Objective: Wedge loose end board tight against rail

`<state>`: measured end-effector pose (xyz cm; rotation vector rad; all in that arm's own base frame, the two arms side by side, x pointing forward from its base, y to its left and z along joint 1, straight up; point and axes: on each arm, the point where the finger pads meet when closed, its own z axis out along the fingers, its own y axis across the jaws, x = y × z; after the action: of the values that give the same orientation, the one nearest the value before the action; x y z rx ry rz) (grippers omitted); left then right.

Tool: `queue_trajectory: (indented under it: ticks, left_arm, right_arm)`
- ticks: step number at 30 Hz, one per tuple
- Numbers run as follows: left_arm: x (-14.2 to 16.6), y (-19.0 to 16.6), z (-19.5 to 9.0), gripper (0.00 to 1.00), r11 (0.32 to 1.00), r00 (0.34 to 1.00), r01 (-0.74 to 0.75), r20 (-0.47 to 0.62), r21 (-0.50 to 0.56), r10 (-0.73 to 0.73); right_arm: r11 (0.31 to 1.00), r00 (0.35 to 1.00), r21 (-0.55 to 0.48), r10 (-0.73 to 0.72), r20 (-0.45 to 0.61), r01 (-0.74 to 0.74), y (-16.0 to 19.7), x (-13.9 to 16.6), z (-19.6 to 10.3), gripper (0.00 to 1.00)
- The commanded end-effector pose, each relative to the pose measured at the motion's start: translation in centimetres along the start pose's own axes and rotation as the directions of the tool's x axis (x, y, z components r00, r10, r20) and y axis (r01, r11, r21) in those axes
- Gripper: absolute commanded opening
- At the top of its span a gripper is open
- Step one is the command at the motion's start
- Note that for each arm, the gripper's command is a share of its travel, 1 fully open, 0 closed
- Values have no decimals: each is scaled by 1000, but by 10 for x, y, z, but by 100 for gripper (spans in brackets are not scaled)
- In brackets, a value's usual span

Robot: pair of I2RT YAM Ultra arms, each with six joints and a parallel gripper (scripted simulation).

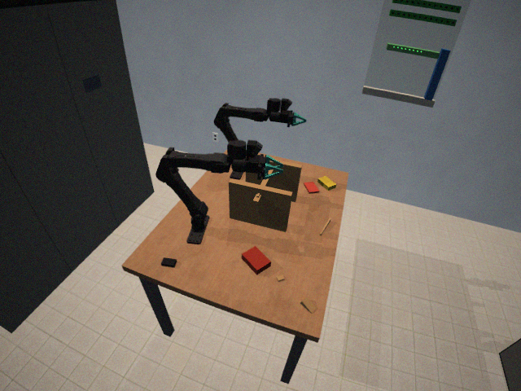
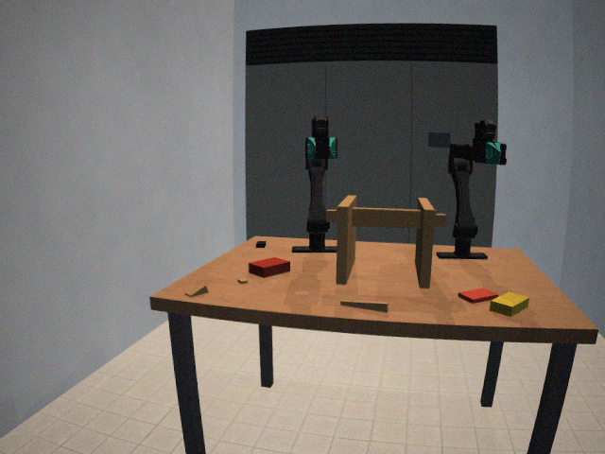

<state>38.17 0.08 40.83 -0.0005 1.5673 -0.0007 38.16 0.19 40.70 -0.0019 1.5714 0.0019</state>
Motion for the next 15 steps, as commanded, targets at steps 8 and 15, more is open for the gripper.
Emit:
queue_trajectory:
  ticks: [8, 15]
  left_arm:
    - [-40, 0, -13, 0, 1000, 995, -6, 100, 1, 6]
    - [-39, -1, -13, 0, 1000, 995, -6, 98, 4, 6]
  right_arm:
    - [1000, 999, 4, -5, 42, 5, -1, -21, -2, 45]
    - [1000, 999, 3, -5, 42, 5, -1, -21, -2, 45]
